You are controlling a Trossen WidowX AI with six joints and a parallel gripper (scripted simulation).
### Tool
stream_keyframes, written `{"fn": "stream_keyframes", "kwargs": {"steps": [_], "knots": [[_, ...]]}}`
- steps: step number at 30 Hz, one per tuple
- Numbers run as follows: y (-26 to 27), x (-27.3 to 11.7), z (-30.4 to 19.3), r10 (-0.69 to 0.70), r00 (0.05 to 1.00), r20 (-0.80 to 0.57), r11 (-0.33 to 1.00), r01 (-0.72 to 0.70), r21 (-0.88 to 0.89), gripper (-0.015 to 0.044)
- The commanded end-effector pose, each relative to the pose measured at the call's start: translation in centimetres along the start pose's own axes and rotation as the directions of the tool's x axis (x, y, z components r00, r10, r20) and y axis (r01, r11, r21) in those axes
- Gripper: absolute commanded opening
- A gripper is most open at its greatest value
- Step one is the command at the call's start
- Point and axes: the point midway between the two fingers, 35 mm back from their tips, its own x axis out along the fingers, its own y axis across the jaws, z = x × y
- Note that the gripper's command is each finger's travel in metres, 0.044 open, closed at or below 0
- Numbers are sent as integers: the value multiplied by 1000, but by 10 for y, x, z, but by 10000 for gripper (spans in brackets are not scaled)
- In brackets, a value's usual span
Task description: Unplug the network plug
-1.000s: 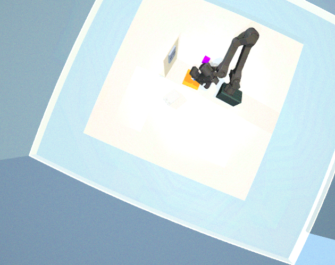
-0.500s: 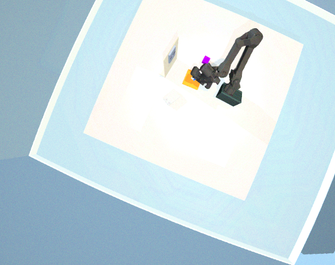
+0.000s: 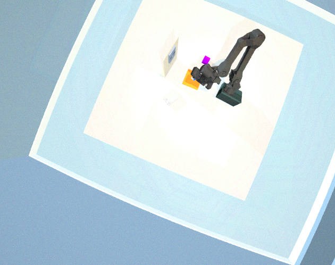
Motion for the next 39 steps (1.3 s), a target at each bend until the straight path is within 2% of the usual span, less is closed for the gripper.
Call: {"fn": "stream_keyframes", "kwargs": {"steps": [1, 39], "knots": [[8, -2, -1, 11, 1000, 2, 1000, -11, 12, 156], [27, -29, -5, 5, 1000, -5, 1000, -5, 14, 156]]}}
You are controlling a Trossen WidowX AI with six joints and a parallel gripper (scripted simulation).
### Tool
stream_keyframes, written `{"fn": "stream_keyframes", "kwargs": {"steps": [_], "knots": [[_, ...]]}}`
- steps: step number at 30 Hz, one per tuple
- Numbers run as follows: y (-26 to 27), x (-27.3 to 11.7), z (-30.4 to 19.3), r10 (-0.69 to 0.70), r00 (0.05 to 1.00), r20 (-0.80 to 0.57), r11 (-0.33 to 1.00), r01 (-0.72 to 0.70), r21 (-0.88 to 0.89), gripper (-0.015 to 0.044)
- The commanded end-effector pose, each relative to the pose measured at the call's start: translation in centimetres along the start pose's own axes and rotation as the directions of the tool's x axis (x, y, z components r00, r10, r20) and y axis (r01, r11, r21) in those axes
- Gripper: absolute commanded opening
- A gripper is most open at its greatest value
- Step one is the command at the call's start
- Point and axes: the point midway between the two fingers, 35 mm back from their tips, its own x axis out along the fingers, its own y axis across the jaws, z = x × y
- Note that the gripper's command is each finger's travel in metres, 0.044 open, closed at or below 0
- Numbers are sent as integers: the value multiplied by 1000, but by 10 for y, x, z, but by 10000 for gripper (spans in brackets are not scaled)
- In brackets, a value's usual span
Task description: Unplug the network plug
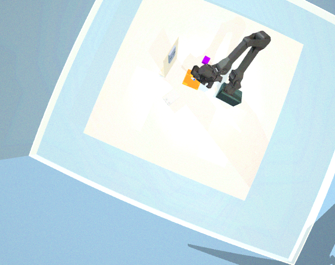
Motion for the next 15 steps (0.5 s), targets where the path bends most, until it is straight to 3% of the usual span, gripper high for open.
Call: {"fn": "stream_keyframes", "kwargs": {"steps": [1, 15], "knots": [[8, -4, 0, 12, 1000, 2, 1000, -12, 12, 156], [14, -17, 1, 14, 1000, 4, 1000, -14, 11, 156]]}}
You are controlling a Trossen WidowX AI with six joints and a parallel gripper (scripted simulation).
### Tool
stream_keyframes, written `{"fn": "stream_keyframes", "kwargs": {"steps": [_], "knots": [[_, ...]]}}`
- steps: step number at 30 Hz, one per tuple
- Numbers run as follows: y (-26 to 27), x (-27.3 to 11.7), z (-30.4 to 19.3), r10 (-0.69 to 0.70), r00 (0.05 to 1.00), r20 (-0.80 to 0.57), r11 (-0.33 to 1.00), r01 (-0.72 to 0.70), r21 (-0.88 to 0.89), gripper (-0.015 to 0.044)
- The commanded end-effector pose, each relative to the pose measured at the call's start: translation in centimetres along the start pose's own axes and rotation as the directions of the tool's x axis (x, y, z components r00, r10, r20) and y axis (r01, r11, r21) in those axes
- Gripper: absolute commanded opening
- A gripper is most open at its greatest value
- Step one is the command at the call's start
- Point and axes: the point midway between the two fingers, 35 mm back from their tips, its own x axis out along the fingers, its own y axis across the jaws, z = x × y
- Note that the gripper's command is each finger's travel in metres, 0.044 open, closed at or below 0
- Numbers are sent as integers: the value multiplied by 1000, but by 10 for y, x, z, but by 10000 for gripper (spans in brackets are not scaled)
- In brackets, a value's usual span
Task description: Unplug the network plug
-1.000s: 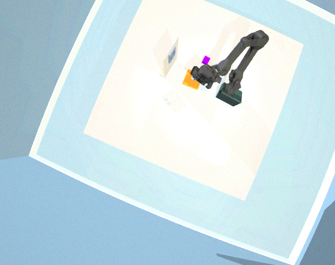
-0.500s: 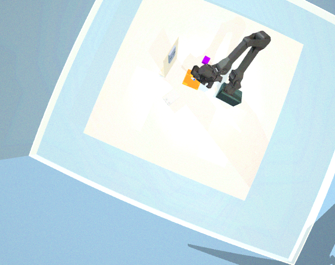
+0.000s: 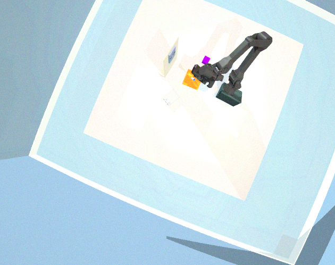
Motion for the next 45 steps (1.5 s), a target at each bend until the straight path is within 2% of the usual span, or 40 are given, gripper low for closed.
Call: {"fn": "stream_keyframes", "kwargs": {"steps": [1, 29, 45], "knots": [[7, -5, 0, 13, 1000, 1, 1000, -13, 12, 156], [12, -28, 6, 9, 1000, 9, 1000, -9, -3, 156], [42, -63, 1, 11, 1000, -1, 1000, -11, 0, 156]]}}
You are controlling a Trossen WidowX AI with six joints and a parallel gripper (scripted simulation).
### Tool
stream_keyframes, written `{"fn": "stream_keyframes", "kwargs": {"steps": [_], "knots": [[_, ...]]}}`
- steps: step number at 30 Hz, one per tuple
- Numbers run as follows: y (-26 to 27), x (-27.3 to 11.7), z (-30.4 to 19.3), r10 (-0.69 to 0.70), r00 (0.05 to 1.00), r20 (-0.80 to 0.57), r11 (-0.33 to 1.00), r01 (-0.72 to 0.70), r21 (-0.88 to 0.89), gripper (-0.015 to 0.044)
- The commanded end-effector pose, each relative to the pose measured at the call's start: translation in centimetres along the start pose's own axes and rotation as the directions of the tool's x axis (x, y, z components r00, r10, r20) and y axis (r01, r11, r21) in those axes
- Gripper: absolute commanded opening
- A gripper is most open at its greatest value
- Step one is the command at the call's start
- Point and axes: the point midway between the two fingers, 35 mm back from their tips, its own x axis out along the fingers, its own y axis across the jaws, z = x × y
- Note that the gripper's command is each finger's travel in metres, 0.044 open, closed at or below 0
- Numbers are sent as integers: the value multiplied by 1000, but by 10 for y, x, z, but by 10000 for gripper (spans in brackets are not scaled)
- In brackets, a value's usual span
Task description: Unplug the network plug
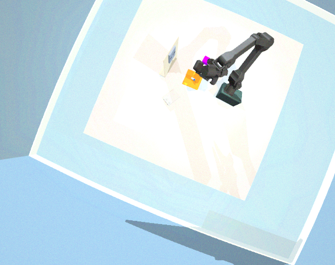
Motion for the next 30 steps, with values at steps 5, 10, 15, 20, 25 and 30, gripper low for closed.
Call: {"fn": "stream_keyframes", "kwargs": {"steps": [5, 10, 15, 20, 25, 30], "knots": [[17, -20, -1, 10, 1000, -6, 1000, -10, 14, 156], [25, -33, 0, 12, 1000, -4, 1000, -12, 17, 156], [32, -46, 2, 15, 1000, -1, 1000, -15, 19, 156], [39, -60, 4, 19, 1000, 3, 1000, -19, 21, 156], [40, -61, 4, 19, 1000, 3, 1000, -19, 21, 209], [40, -61, 4, 19, 1000, 3, 1000, -19, 21, 340]]}}
